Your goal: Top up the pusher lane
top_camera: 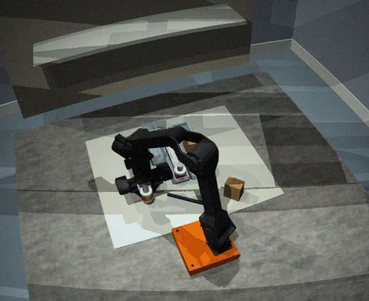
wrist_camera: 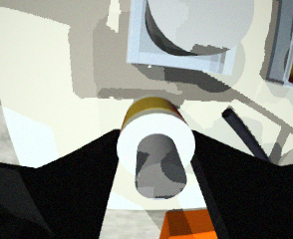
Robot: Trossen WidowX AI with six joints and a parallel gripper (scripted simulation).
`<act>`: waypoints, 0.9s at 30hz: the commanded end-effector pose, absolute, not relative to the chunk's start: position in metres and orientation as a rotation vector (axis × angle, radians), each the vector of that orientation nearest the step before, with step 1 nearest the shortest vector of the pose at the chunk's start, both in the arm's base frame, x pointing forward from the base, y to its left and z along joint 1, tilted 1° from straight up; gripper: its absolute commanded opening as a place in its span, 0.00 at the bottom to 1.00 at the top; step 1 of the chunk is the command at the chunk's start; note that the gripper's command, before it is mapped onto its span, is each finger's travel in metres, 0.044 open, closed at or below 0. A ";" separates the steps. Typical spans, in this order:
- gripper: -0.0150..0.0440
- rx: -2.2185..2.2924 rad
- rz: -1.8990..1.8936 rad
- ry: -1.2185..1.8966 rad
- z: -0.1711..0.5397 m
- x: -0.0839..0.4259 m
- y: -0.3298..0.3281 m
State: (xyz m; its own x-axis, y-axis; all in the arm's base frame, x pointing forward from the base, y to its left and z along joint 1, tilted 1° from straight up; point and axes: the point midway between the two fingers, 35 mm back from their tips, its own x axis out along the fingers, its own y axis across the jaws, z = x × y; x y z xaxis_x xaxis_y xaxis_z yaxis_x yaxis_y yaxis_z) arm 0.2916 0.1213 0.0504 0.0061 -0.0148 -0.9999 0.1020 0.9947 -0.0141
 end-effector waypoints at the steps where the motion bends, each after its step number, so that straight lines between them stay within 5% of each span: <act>1: 0.25 0.076 -0.102 1.557 0.066 0.295 0.121; 15: 0.25 0.102 -0.108 1.551 0.132 0.302 0.112; 27: 0.25 0.106 -0.116 1.549 0.118 0.306 0.070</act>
State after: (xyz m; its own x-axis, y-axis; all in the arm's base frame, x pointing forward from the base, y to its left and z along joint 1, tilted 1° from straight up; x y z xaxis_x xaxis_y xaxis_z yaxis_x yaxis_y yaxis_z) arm 0.3062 0.0872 0.1241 0.0199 -0.0071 -0.9998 0.1387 0.9903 -0.0043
